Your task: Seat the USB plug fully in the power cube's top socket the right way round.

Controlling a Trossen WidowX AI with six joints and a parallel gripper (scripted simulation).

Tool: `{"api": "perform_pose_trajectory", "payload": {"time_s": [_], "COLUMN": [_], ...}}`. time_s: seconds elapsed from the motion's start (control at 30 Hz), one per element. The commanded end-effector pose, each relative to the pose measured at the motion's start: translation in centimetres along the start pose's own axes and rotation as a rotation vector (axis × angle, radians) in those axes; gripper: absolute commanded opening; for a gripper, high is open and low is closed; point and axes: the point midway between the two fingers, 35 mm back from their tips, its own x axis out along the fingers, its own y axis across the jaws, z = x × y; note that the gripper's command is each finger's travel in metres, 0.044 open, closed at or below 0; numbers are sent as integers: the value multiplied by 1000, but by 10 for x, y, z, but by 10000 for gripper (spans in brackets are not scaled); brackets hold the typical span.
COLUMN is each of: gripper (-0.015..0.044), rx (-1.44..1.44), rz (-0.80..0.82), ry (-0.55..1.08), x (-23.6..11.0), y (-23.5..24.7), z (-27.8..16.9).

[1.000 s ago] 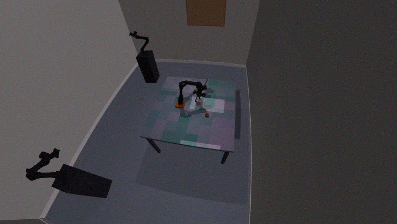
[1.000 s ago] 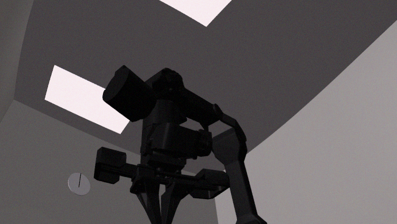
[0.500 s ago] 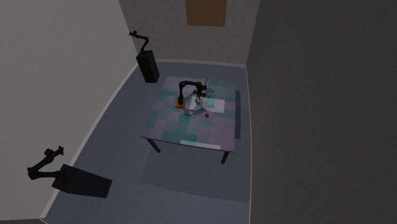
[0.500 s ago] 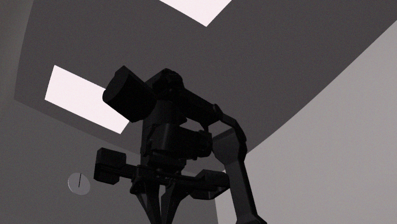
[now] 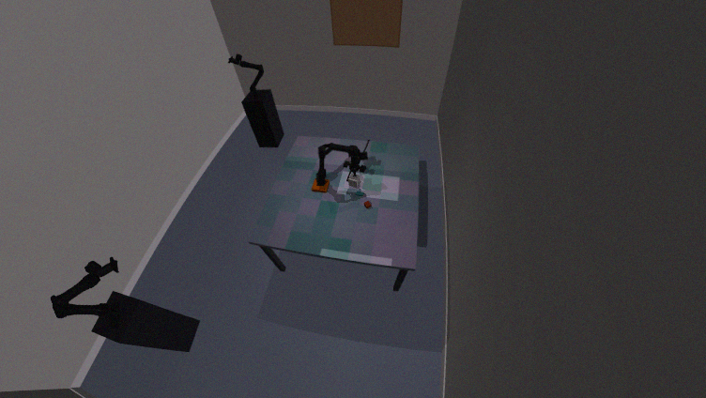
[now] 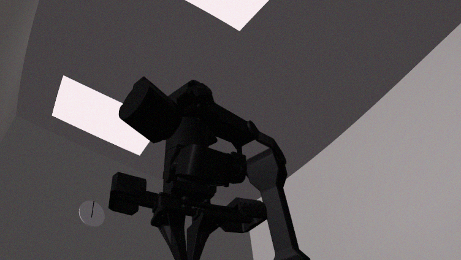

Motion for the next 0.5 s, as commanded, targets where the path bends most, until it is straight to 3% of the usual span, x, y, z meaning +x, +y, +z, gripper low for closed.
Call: {"api": "perform_pose_trajectory", "payload": {"time_s": [0.0,0.47], "gripper": [0,0], "rx": [5,5], "rz": [0,0], "ry": [3,3], "x": [2,3], "y": [0,0], "z": [0,0]}}
